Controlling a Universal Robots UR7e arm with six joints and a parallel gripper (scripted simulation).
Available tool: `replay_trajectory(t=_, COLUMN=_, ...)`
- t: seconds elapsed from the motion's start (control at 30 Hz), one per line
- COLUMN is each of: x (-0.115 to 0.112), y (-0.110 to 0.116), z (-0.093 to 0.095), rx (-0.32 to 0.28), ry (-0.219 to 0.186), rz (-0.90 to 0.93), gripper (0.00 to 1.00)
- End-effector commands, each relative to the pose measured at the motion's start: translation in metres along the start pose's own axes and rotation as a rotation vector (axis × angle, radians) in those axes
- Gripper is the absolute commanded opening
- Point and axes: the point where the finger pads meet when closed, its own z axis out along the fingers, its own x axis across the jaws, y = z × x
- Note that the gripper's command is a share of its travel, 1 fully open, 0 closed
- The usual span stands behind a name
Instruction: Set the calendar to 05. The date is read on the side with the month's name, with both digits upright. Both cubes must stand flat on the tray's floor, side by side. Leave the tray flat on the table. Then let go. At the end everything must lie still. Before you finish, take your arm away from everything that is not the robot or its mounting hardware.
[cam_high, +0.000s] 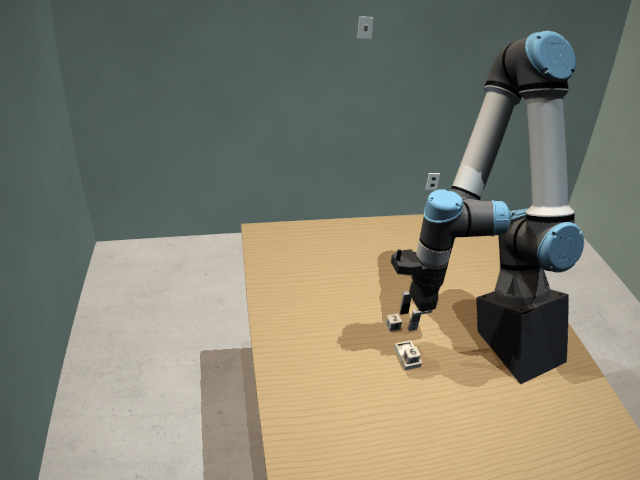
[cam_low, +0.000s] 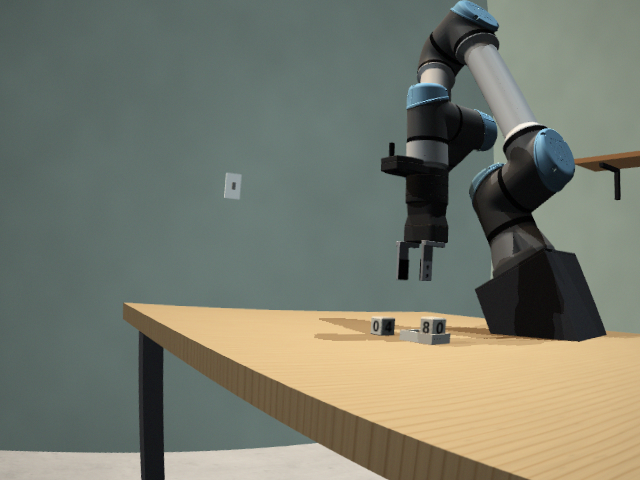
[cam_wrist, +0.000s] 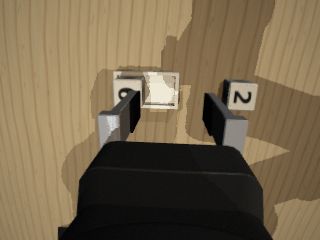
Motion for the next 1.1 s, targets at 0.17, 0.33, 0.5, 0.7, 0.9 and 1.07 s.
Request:
replay_trajectory(t=0.17, x=-0.0472, y=0.0065, z=0.0001, rx=0.003, ry=0.011, rz=-0.002, gripper=1.00)
replay_trajectory(t=0.33, x=-0.0486, y=0.0068, z=0.0002, rx=0.003, ry=0.011, rz=-0.002, gripper=0.90)
replay_trajectory(t=0.5, x=-0.0486, y=0.0068, z=0.0002, rx=0.003, ry=0.011, rz=-0.002, gripper=0.90)
replay_trajectory(t=0.7, x=-0.0486, y=0.0068, z=0.0002, rx=0.003, ry=0.011, rz=-0.002, gripper=0.90)
replay_trajectory(t=0.9, x=-0.0486, y=0.0068, z=0.0002, rx=0.003, ry=0.011, rz=-0.002, gripper=0.90)
replay_trajectory(t=1.07, x=-0.0486, y=0.0068, z=0.0002, rx=0.003, ry=0.011, rz=-0.002, gripper=0.90)
